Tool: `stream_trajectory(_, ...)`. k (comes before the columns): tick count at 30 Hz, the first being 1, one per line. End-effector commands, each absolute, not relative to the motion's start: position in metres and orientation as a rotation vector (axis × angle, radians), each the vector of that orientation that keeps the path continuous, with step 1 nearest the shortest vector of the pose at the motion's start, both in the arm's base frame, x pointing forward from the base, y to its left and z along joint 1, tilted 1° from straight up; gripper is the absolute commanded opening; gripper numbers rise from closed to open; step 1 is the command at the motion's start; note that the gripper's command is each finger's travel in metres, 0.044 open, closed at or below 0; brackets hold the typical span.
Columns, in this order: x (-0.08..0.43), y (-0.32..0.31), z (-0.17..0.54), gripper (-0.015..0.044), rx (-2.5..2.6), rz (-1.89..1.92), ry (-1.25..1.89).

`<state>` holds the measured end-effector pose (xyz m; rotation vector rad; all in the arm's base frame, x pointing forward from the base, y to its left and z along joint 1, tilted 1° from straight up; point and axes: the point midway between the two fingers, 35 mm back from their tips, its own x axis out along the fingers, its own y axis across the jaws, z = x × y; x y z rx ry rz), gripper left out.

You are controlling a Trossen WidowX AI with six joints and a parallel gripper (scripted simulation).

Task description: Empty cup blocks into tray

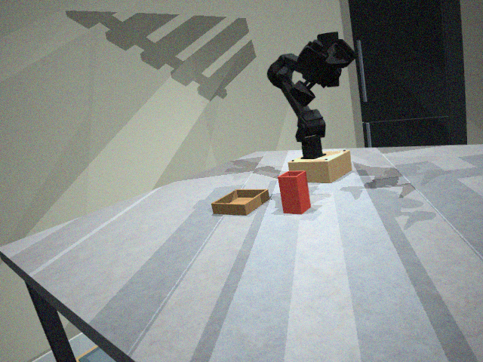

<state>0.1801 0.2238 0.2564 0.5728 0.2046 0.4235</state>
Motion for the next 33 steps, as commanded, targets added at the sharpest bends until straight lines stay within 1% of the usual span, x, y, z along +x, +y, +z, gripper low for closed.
stream_trajectory(1, 0.189, 0.212, 0.197, 0.044, 0.34, 0.375, 0.267)
stream_trajectory(10, 0.193, 0.165, 0.095, 0.044, -0.063, 0.292, 0.414)
stream_trajectory(23, 0.193, 0.164, 0.092, 0.044, -0.071, 0.29, 0.418)
stream_trajectory(33, 0.196, 0.169, 0.071, 0.044, -0.071, 0.288, 0.419)
